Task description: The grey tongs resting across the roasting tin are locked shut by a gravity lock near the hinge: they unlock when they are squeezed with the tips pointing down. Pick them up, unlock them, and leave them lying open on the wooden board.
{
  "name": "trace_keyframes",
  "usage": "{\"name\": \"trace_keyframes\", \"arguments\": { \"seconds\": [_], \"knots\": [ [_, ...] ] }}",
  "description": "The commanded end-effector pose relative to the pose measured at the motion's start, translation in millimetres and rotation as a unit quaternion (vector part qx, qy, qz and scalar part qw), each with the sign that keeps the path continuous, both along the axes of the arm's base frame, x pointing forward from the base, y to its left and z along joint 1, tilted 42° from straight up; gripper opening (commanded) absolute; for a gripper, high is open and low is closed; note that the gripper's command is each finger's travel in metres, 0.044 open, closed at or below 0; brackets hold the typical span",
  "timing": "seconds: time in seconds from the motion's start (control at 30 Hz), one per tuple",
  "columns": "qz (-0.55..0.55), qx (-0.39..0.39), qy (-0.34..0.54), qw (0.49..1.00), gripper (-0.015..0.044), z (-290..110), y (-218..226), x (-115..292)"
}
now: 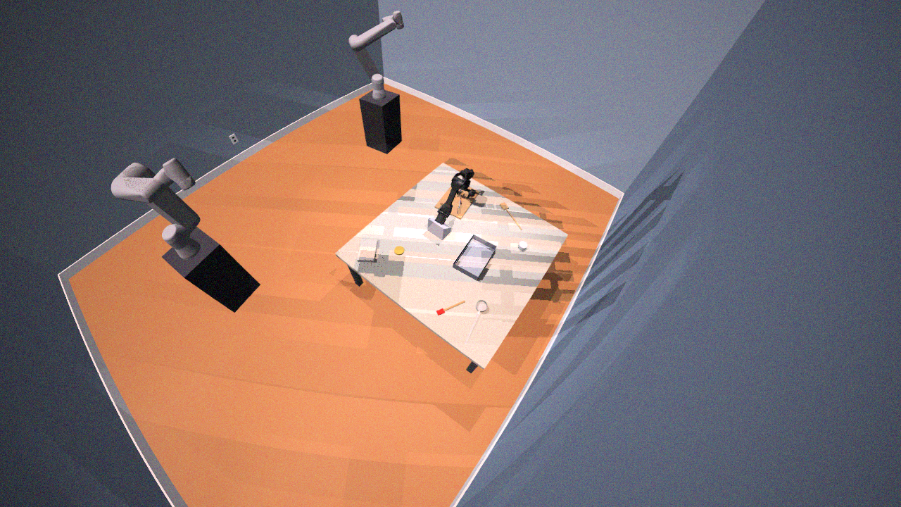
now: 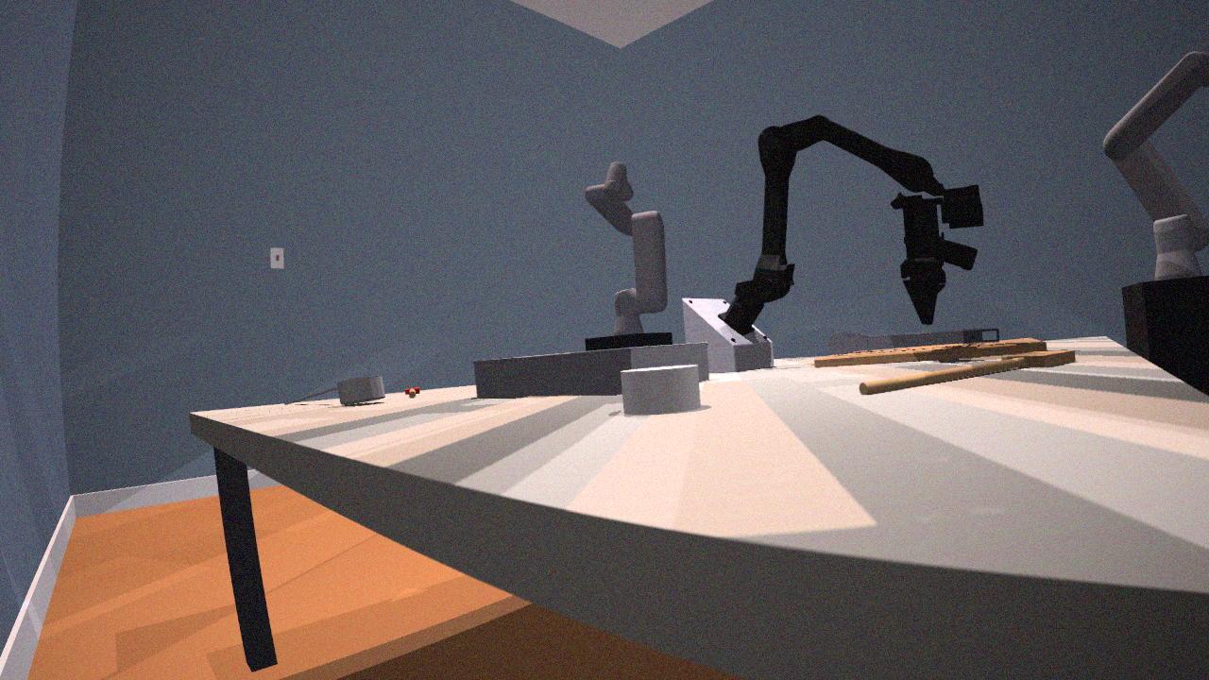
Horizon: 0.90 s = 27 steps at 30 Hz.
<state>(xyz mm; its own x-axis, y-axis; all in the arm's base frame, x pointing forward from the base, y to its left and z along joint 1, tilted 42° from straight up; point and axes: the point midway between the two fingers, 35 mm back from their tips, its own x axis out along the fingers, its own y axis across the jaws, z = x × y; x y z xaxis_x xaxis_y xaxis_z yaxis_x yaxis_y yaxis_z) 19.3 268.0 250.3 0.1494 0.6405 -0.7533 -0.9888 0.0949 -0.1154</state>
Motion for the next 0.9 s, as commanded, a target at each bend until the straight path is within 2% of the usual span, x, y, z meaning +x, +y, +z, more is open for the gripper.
{"name": "trace_keyframes", "arguments": {
  "seconds": [0.0,0.23,0.43,0.63,0.87],
  "knots": [
    [0.002,-0.008,0.002,1.000,0.0440,16,-11,26],
    [0.005,-0.006,0.003,1.000,0.0440,50,-45,70],
    [0.004,0.016,-0.005,1.000,0.0440,80,-78,92],
    [0.003,0.019,-0.007,1.000,0.0440,87,-84,93],
    [-0.002,0.015,-0.007,1.000,0.0440,113,-109,81]
  ]
}}
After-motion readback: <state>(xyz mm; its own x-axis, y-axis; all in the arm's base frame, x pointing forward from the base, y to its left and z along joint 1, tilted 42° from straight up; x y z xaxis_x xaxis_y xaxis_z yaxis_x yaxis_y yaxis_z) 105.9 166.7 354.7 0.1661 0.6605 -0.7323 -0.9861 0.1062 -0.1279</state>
